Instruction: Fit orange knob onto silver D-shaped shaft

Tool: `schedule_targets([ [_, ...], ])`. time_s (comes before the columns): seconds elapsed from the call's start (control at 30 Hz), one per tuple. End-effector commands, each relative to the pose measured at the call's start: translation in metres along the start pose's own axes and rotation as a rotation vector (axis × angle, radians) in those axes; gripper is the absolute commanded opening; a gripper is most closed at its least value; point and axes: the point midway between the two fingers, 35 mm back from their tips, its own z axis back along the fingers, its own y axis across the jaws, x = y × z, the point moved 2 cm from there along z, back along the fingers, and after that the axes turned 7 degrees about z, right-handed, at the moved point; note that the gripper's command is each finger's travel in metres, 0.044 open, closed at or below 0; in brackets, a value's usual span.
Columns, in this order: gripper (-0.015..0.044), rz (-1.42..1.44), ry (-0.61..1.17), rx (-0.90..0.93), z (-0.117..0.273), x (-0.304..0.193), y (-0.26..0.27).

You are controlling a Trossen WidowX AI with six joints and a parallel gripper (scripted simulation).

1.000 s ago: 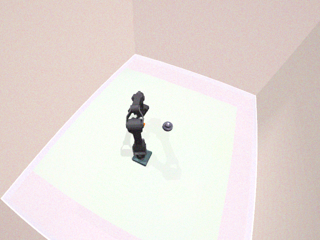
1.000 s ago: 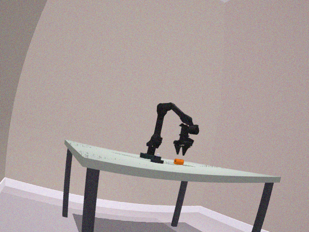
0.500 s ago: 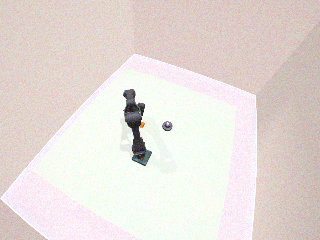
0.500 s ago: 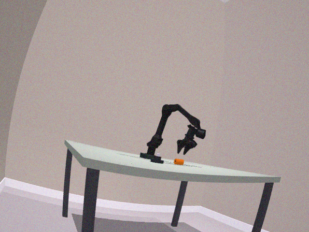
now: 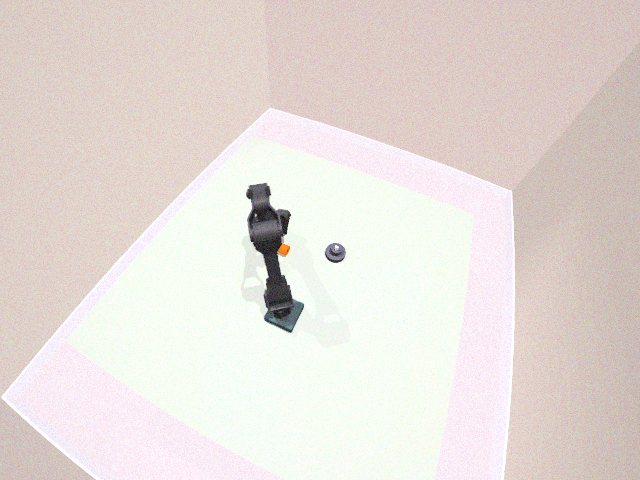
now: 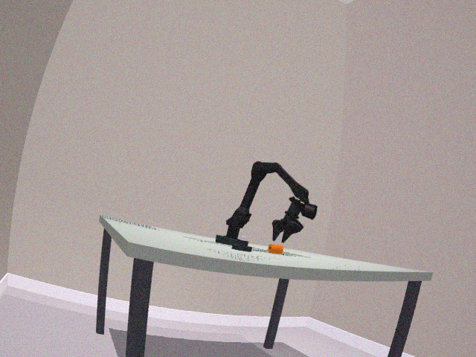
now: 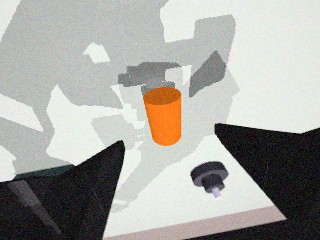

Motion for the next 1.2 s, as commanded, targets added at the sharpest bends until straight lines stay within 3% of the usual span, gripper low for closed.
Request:
schedule_targets([
  [0.0, 0.044, -0.003, 0.004, 0.0, -0.007, 0.002, -0.001],
  [0.83, 0.044, -0.003, 0.004, 0.0, -0.043, 0.015, -0.002],
  [1.07, 0.0256, -0.003, 0.004, 0.0, -0.043, 0.015, -0.002],
  [1.17, 0.024, -0.003, 0.004, 0.0, -0.043, 0.015, -0.002],
])
